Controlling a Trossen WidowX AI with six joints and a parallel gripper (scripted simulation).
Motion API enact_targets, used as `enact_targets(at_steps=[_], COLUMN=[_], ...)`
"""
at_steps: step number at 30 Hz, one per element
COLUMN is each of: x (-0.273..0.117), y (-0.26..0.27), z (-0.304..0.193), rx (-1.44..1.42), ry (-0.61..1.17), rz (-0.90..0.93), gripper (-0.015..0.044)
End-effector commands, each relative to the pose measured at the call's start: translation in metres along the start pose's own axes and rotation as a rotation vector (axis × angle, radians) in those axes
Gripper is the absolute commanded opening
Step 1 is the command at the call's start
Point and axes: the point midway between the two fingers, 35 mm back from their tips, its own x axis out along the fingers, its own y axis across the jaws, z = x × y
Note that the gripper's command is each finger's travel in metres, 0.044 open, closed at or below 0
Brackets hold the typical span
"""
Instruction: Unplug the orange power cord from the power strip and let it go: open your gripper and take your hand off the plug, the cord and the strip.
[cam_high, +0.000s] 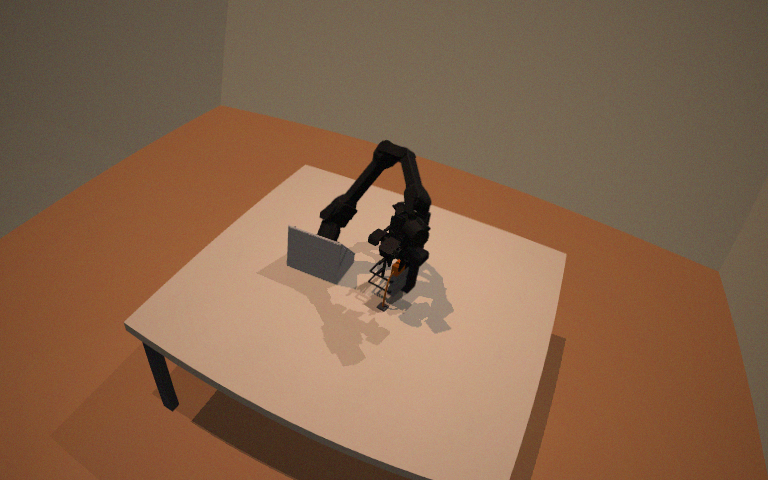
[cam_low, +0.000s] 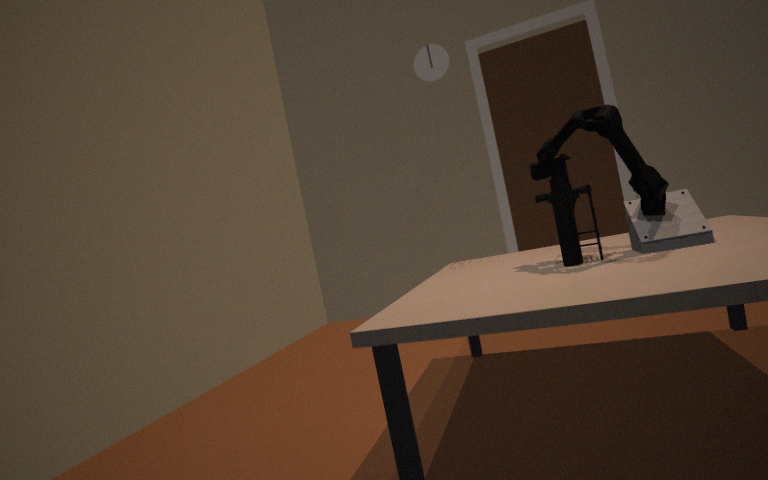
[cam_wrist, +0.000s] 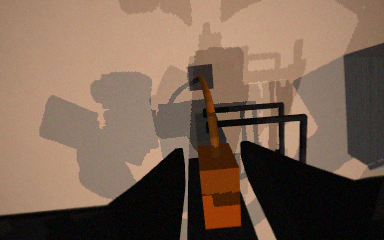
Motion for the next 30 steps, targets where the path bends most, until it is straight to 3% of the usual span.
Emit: enact_targets(at_steps=[1,30], x=[0.002,0.014], y=[-0.002,-0.003], z=[-0.009,-0.026], rx=[0.008,0.008], ry=[0.009,0.011], rz=[-0.006,-0.007], gripper=[0.0160,0.0160])
